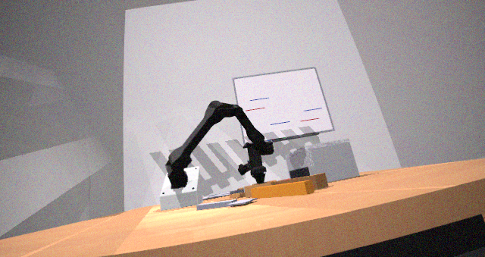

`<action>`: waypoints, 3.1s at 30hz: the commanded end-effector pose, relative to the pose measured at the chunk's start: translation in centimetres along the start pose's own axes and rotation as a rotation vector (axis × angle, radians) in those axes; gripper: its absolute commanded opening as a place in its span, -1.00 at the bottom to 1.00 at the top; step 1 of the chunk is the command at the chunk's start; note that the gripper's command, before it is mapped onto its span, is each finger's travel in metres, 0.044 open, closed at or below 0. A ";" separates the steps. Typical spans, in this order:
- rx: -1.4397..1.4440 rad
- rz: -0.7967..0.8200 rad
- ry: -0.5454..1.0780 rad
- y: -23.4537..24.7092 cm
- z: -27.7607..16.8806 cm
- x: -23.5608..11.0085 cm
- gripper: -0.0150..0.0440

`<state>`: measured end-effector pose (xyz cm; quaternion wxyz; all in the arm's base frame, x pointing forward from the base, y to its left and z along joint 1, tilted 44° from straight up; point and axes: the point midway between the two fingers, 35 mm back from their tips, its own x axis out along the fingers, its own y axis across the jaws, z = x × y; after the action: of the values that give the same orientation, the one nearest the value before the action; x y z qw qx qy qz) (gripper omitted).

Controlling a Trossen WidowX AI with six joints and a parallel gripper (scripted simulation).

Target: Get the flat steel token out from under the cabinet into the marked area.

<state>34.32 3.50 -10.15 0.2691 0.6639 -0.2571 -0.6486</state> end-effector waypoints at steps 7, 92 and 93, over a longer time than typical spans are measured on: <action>-0.001 0.001 -0.006 0.0 1.4 0.1 -0.49; -0.005 0.000 -0.010 -0.9 12.1 0.1 -0.49; -0.006 0.000 -0.010 -0.9 12.2 0.1 -0.49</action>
<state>22.88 3.94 -10.96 0.2685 0.6626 -0.2561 -0.6506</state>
